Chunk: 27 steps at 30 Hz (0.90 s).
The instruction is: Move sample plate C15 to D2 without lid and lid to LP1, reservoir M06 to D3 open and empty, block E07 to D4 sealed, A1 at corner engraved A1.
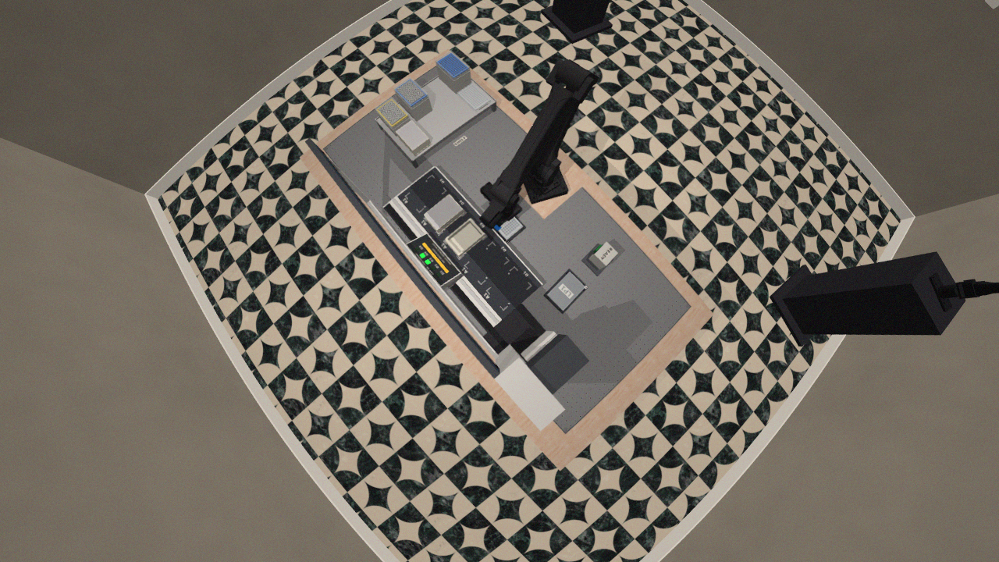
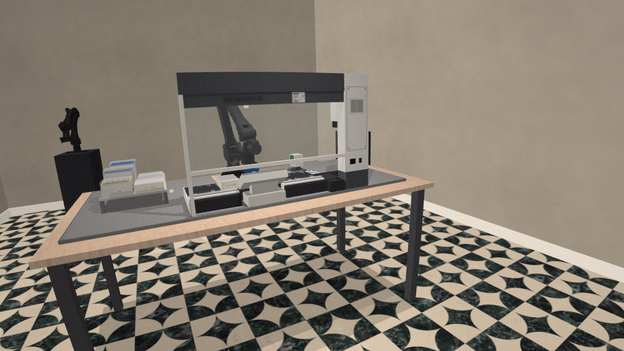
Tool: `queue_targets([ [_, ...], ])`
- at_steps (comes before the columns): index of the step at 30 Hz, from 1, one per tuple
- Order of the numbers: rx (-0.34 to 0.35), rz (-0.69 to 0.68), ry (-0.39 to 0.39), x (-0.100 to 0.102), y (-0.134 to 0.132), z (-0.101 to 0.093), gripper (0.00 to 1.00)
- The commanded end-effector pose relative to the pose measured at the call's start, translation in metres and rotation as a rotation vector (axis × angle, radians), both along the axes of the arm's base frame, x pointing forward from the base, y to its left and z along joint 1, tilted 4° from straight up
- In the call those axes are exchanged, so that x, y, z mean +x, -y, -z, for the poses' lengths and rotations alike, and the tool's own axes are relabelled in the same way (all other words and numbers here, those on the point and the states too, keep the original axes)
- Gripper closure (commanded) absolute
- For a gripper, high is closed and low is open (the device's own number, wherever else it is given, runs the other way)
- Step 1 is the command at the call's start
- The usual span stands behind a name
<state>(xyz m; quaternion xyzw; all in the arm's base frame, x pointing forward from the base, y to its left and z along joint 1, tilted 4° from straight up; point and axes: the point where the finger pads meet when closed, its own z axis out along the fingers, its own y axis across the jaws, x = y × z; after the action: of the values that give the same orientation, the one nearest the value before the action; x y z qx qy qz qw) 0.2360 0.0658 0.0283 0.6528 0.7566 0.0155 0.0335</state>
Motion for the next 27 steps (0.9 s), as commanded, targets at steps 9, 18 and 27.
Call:
queue_targets([
  [9, 0.005, 0.006, 0.017, 0.009, 0.002, -0.001, 1.00],
  [18, 0.004, 0.007, 0.013, 0.007, 0.002, 0.003, 1.00],
  [27, 0.004, 0.009, 0.012, 0.006, 0.003, 0.006, 1.00],
])
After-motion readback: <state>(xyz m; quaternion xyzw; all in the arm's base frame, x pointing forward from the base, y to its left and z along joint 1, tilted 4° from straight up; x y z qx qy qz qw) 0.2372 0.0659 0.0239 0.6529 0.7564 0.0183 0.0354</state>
